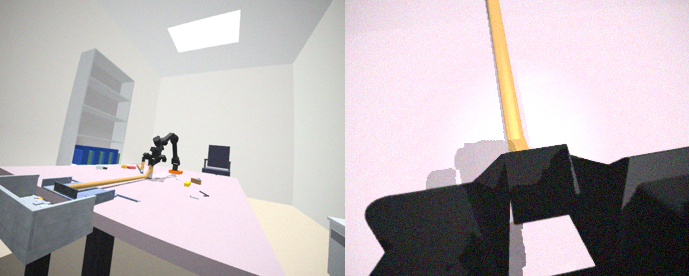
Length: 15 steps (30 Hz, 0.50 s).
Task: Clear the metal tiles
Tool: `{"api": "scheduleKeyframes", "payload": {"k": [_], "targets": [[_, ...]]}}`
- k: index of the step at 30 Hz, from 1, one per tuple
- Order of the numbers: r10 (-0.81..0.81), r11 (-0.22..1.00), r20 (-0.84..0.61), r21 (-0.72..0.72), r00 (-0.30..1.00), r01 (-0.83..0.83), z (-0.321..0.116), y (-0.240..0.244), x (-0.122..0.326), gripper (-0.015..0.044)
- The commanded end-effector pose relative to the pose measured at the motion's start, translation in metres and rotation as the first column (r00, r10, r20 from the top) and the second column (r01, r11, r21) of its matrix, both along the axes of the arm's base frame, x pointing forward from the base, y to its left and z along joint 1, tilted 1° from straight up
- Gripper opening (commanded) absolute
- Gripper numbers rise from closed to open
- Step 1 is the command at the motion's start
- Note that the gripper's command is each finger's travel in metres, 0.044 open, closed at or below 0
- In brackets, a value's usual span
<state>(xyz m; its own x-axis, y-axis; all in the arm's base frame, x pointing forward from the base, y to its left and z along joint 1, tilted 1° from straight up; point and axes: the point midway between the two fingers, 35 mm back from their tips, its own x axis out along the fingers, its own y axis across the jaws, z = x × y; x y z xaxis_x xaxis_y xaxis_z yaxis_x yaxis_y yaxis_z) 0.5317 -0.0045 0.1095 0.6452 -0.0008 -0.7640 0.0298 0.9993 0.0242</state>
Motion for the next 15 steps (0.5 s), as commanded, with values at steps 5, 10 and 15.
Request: {"api": "scheduleKeyframes", "payload": {"k": [5, 10, 15], "targets": [[-0.002, 1.0, 0.012, 0.0, 1.0, 0.002, 0.008, 0.001, -0.01, 0.0], [-0.002, 1.0, 0.012, 0.0, 1.0, 0.002, 0.009, 0.001, -0.017, 0.0], [-0.002, 1.0, 0.012, 0.0, 1.0, 0.002, 0.011, 0.001, -0.024, 0.0]]}}
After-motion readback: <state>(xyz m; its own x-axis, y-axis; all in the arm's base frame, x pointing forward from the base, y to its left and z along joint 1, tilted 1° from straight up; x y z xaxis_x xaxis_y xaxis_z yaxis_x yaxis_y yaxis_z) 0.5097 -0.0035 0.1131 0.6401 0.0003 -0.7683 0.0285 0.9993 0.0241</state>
